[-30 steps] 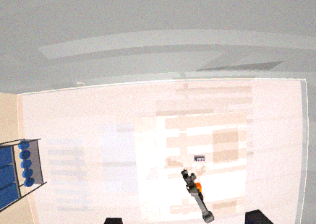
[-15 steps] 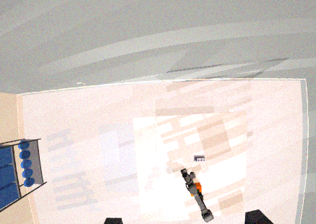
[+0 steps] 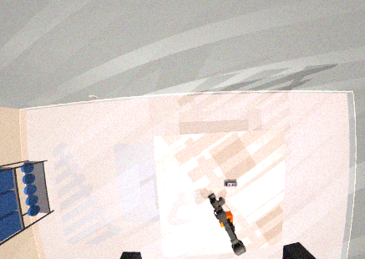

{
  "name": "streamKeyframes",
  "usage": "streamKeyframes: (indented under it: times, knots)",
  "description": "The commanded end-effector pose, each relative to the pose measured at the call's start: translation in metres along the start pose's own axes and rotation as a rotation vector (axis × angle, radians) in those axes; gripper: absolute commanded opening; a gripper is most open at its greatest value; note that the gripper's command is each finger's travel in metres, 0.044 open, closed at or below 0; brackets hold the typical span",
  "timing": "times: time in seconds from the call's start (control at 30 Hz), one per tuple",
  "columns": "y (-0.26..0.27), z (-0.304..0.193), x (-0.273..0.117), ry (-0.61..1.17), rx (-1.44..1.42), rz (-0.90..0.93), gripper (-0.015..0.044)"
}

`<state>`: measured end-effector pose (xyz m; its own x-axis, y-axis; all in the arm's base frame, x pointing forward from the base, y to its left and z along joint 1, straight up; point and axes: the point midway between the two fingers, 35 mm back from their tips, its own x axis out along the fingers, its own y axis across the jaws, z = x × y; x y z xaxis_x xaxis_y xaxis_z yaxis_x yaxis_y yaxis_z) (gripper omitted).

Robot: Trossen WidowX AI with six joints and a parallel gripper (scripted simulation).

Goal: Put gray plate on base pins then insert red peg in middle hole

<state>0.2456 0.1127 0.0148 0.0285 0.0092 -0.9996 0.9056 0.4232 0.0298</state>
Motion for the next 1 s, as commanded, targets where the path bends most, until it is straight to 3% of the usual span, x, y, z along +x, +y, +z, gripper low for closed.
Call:
streamKeyframes:
  times: [0.0,0.13,0.63,0.97]
  knots:
    - [-0.0023,-0.0004,0.0071,0.003,0.004,-0.004,0.0440]
    - [-0.0027,-0.0004,0.0110,0.003,0.004,-0.004,0.0440]
    - [-0.0027,-0.0004,0.0110,0.003,0.004,-0.004,0.0046]
    - [-0.0023,-0.0004,0.0096,0.003,0.004,-0.004,0.0000]
